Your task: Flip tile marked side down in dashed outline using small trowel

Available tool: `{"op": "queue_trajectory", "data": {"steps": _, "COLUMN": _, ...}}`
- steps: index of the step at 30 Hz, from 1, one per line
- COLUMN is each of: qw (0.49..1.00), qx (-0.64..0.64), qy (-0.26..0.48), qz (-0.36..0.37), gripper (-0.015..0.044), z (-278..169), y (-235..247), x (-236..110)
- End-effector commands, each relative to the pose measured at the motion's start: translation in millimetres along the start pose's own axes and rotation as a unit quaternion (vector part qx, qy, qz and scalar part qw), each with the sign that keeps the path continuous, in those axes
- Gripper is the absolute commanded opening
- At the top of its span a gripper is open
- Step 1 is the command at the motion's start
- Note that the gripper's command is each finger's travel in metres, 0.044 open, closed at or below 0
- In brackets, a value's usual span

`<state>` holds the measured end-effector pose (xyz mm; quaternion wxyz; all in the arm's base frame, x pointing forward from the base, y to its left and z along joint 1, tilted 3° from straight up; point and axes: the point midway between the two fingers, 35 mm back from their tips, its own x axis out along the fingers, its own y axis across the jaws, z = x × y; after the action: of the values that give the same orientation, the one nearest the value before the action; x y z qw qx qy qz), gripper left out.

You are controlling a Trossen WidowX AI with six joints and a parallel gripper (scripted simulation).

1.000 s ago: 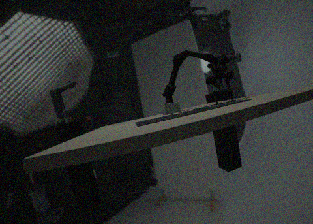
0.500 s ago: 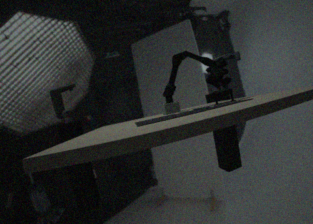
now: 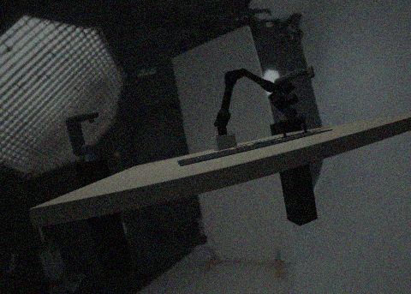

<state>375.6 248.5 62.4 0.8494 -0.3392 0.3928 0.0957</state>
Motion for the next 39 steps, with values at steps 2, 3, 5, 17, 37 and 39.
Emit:
{"op": "queue_trajectory", "data": {"steps": 2, "qw": 0.996, "qx": -0.087, "qy": -0.013, "qz": -0.021, "gripper": 0.03, "z": -6, "y": -1, "x": -2}}
{"op": "queue_trajectory", "data": {"steps": 3, "qw": 0.994, "qx": -0.103, "qy": -0.015, "qz": -0.026, "gripper": 0.03, "z": -7, "y": -1, "x": -2}}
{"op": "queue_trajectory", "data": {"steps": 5, "qw": 0.99, "qx": -0.136, "qy": -0.018, "qz": -0.034, "gripper": 0.03, "z": -10, "y": -1, "x": -3}}
{"op": "queue_trajectory", "data": {"steps": 17, "qw": 0.946, "qx": -0.313, "qy": -0.025, "qz": -0.084, "gripper": 0.03, "z": -25, "y": -3, "x": -8}}
{"op": "queue_trajectory", "data": {"steps": 37, "qw": 0.945, "qx": -0.315, "qy": -0.025, "qz": -0.084, "gripper": 0.03, "z": -22, "y": -6, "x": 12}}
{"op": "queue_trajectory", "data": {"steps": 39, "qw": 0.945, "qx": -0.315, "qy": -0.025, "qz": -0.084, "gripper": 0.03, "z": -22, "y": -6, "x": 15}}
